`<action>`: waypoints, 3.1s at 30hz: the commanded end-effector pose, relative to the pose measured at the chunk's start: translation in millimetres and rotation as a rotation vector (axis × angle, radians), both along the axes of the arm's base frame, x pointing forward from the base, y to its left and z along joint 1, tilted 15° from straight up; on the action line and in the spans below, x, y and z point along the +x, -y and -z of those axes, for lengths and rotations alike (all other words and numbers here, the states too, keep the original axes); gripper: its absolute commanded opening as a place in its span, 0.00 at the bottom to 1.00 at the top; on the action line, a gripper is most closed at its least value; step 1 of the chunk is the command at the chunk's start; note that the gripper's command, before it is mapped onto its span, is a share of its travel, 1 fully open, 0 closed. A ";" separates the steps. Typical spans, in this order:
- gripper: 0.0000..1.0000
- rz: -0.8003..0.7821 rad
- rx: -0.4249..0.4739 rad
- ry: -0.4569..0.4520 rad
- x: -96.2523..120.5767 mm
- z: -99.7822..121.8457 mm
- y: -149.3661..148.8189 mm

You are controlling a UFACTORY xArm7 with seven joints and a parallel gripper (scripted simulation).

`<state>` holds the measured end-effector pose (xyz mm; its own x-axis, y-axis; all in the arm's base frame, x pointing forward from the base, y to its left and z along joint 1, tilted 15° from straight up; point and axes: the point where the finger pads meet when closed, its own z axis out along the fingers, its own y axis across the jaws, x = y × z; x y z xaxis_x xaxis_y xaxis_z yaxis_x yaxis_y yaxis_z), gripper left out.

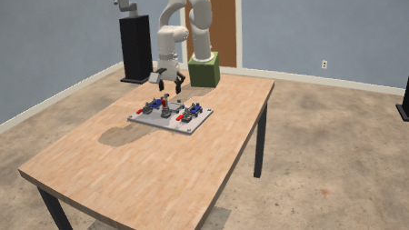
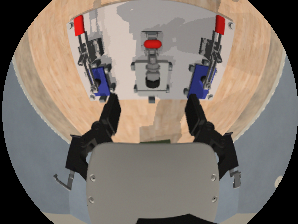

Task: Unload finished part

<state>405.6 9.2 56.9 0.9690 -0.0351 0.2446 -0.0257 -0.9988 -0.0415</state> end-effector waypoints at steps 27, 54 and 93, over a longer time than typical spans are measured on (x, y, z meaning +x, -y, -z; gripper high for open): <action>1.00 -0.004 0.012 0.006 -25.0 5.4 -1.4; 1.00 -0.004 0.012 0.006 -18.9 28.3 -2.6; 1.00 -0.004 0.012 0.006 -11.4 57.8 -4.0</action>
<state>393.3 13.3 -1.7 0.9684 -0.0338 0.2472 -0.0207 -0.9982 -0.0555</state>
